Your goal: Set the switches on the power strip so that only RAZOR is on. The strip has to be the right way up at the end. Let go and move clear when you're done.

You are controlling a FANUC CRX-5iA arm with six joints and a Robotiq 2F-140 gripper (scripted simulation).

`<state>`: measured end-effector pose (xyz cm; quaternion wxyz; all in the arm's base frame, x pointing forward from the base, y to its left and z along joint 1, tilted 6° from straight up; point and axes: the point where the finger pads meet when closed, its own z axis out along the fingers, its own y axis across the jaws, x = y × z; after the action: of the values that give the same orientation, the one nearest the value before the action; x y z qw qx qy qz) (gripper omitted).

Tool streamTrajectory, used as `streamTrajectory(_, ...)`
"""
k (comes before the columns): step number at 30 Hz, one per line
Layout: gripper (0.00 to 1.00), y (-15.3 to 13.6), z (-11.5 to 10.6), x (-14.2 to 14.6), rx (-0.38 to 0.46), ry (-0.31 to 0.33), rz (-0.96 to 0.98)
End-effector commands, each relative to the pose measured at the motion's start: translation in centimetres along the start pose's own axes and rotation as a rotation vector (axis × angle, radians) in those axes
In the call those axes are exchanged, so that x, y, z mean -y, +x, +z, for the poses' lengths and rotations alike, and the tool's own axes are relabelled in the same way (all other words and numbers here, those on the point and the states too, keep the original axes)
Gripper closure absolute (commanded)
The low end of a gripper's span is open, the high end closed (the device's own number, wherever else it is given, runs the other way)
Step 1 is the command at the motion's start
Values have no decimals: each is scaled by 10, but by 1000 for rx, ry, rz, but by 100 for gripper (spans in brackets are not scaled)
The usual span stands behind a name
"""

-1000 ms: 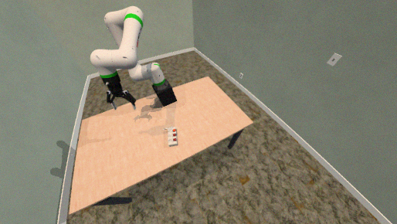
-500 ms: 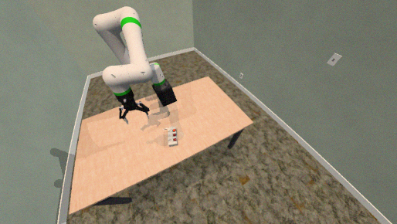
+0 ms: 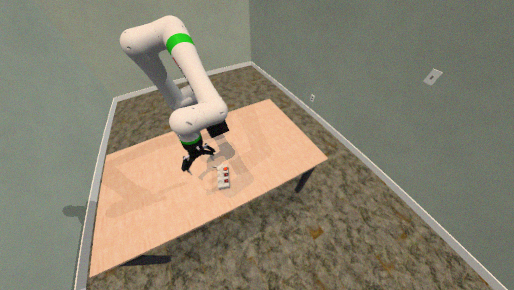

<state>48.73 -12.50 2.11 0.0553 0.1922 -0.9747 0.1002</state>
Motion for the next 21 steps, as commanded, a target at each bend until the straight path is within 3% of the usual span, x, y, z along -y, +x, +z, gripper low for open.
streamTrajectory(1, 0, -36, 19, -26, -35, -4, -105)
streamTrajectory(2, 0, -51, 29, -42, -50, -2, -159)
streamTrajectory(4, 0, -51, 29, -42, -50, -2, -159)
streamTrajectory(11, 0, -86, 59, -88, -92, 3, -306)
streamTrajectory(21, 0, -88, 61, -92, -95, 4, -317)
